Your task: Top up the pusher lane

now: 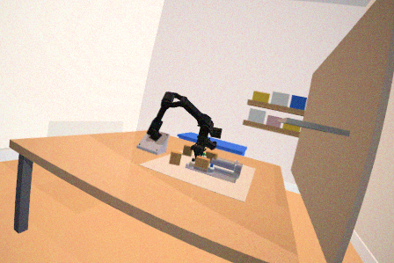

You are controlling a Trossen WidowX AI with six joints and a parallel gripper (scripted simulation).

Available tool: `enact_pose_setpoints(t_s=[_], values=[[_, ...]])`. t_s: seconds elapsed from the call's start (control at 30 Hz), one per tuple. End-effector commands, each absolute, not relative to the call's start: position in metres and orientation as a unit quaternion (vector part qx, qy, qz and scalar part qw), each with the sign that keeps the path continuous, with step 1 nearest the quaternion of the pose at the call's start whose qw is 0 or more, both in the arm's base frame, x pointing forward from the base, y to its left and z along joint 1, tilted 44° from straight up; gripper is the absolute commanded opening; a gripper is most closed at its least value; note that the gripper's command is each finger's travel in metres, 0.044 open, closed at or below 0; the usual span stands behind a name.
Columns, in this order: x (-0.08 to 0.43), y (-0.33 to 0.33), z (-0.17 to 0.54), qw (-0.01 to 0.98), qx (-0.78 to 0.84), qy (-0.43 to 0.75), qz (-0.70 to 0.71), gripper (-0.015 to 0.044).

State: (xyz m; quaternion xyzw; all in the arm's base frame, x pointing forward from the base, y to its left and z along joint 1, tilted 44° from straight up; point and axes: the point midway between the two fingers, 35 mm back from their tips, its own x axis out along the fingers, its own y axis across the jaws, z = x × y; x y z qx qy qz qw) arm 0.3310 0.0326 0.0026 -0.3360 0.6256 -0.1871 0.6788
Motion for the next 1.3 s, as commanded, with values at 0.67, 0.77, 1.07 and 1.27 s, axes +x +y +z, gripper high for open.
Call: enact_pose_setpoints(t_s=[0.67, 0.77, 1.07, 1.27], values=[[0.3304, 0.0301, 0.0014, 0.680, -0.337, 0.623, -0.189, 0.0000], [0.3299, 0.0300, 0.0014, 0.680, -0.337, 0.623, -0.189, 0.0000], [0.3285, 0.0297, 0.0014, 0.680, -0.337, 0.623, -0.189, 0.0000], [0.3275, 0.0294, 0.0014, 0.680, -0.337, 0.623, -0.189, 0.0000]])
